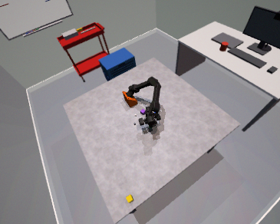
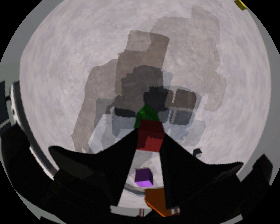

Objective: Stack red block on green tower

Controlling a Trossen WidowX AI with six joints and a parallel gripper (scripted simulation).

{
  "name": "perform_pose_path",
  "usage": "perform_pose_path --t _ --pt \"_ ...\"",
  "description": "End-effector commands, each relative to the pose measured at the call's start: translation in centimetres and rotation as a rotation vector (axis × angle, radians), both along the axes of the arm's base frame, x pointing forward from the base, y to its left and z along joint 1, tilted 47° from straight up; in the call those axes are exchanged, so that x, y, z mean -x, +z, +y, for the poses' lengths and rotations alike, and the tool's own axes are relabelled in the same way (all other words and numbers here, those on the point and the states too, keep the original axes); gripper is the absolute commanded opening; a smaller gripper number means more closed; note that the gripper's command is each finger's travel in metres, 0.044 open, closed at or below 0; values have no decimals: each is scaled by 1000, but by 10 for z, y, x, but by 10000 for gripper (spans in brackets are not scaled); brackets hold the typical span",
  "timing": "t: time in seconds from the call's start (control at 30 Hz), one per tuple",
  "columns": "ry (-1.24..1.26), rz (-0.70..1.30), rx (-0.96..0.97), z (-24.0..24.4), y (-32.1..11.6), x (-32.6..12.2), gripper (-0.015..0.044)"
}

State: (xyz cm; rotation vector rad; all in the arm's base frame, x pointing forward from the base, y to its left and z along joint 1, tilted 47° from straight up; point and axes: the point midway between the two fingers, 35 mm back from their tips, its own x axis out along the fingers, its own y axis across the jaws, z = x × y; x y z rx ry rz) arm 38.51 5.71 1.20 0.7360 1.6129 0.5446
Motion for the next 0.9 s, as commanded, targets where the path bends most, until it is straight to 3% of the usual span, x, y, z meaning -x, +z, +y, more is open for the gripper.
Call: perform_pose_path --t 0.0,0.47,0.87 --pt "0 1 0 1 -1 0 79" --pt "0 1 0 1 -1 0 440" --pt "0 1 0 1 -1 0 440"
